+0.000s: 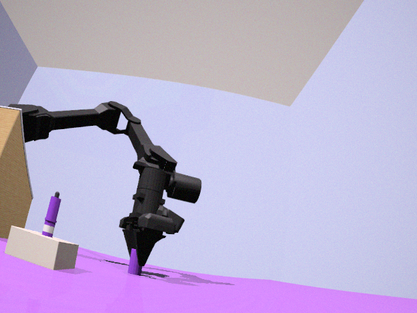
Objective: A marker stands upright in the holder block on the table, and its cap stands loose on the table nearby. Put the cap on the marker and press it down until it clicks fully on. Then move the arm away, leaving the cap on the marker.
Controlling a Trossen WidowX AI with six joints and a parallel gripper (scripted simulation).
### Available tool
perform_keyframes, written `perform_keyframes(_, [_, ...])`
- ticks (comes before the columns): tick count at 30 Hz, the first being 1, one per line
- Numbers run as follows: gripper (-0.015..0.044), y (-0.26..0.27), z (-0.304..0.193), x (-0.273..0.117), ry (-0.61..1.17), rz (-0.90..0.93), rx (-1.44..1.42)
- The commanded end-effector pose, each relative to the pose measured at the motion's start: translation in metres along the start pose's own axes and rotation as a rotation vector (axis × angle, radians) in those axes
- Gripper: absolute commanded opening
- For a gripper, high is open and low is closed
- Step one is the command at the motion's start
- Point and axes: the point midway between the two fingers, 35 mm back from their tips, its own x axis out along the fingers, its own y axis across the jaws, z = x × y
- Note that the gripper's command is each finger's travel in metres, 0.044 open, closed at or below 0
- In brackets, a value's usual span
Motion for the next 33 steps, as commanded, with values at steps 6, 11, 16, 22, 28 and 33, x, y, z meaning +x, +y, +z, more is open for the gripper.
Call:
perform_keyframes(6, [0.0129, -0.002, -0.003, 0.006, 0.008, -0.004, 0.01])
perform_keyframes(11, [0.0096, -0.002, -0.003, 0.006, 0.008, -0.004, 0.01])
perform_keyframes(16, [0.0023, -0.001, -0.001, 0.005, 0.001, -0.002, 0.016])
perform_keyframes(22, [0.0, -0.002, 0.002, -0.009, -0.01, 0.0, 0.026])
perform_keyframes(28, [0.0, -0.002, 0.001, -0.025, -0.003, -0.004, 0.019])
perform_keyframes(33, [0.0, -0.002, 0.0, -0.041, 0.003, -0.006, 0.014])
